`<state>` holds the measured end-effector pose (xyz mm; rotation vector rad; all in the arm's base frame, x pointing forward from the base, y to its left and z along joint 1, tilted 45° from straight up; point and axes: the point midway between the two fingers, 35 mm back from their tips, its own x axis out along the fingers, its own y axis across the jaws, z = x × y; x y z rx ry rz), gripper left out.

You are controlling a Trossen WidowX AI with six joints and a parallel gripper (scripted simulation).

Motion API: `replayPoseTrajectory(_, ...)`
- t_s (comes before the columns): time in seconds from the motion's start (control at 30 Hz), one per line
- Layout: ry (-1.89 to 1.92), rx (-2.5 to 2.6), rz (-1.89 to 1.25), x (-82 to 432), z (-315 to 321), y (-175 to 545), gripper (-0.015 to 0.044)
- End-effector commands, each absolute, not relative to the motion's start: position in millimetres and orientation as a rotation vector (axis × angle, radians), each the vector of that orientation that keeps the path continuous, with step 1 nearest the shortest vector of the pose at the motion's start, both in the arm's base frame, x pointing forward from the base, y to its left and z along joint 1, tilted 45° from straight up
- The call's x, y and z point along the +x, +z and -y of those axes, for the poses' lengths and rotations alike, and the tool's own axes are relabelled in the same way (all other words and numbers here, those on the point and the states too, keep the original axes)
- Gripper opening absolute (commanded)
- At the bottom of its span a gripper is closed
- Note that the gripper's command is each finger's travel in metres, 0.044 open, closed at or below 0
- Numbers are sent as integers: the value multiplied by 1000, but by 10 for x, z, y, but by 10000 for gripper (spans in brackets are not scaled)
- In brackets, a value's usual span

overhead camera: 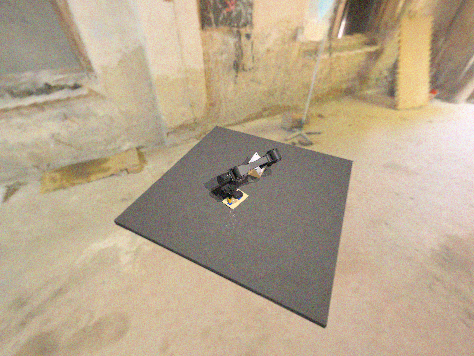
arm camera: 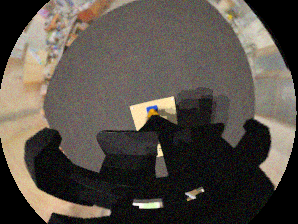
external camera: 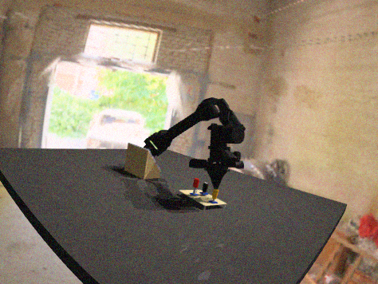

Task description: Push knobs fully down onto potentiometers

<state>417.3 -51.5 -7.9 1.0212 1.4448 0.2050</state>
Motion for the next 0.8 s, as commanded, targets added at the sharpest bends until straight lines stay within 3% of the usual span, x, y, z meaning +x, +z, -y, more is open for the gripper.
replayPoseTrajectory(0.0,243,994,-1481,4213,278,-258,0)
replayPoseTrajectory(0.77,243,994,-1481,4213,258,-277,0)
